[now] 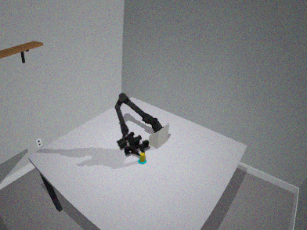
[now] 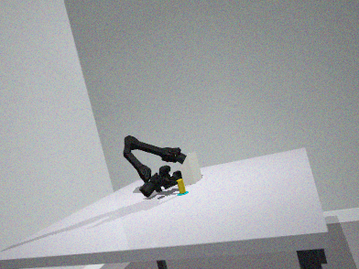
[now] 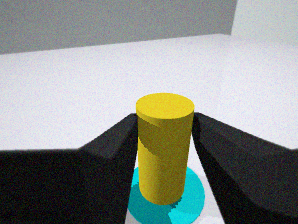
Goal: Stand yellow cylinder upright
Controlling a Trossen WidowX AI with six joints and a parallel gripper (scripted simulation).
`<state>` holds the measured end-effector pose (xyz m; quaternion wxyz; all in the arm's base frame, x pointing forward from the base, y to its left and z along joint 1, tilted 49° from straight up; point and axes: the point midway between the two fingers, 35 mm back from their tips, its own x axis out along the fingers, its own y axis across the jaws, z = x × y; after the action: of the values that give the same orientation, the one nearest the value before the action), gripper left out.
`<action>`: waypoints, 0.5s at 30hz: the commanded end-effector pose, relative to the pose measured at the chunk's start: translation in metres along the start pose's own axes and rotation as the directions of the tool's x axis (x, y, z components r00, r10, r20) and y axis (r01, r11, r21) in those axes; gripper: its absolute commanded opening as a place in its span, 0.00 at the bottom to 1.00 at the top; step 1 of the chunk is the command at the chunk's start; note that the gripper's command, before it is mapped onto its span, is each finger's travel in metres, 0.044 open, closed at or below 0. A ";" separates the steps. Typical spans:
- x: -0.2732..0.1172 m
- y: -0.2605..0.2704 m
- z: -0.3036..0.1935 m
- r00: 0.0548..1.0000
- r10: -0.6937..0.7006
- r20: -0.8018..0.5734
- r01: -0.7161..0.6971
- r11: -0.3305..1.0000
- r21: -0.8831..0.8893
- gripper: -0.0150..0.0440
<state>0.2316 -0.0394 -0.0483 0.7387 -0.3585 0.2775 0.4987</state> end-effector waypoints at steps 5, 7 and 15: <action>0.001 -0.002 -0.004 1.000 0.001 -0.001 -0.001 1.000 -0.006 0.43; 0.001 -0.002 -0.004 1.000 0.001 -0.001 -0.001 1.000 -0.006 0.43; 0.001 -0.002 -0.004 1.000 0.001 -0.001 -0.001 1.000 -0.006 0.65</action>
<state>0.2330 -0.0421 -0.0506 0.7387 -0.3583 0.2771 0.4991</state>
